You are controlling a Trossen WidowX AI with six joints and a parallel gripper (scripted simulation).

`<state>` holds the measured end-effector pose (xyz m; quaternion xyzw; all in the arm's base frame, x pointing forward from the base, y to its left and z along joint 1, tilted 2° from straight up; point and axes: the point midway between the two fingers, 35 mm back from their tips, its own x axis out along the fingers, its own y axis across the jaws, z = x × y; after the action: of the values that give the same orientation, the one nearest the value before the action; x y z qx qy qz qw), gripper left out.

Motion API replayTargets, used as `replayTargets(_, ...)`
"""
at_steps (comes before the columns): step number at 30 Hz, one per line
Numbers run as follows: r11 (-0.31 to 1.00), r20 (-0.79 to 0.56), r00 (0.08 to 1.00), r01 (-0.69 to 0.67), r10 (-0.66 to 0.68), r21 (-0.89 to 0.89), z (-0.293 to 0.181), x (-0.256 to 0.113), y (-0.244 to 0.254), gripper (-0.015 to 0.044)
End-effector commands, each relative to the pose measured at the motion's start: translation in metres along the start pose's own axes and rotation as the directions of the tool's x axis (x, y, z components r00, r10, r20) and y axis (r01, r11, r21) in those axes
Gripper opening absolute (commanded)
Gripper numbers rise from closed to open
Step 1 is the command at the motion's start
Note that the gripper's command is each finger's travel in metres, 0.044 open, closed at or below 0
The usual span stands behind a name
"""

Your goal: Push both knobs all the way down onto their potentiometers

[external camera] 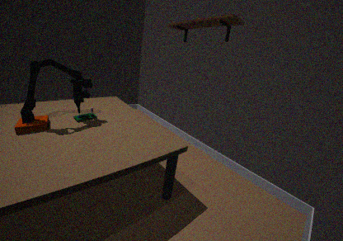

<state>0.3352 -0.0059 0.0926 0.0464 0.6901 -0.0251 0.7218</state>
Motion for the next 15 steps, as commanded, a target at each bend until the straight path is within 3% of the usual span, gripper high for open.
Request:
replayTargets(1, 1.000, 0.002, 1.000, -0.004, 0.004, 0.003, 0.0005, -0.0003, 0.0008, 0.0000)
replayTargets(15, 1.000, 0.002, 1.000, -0.004, 0.004, 0.003, 0.0005, 0.0039, 0.0008, 0.0000)
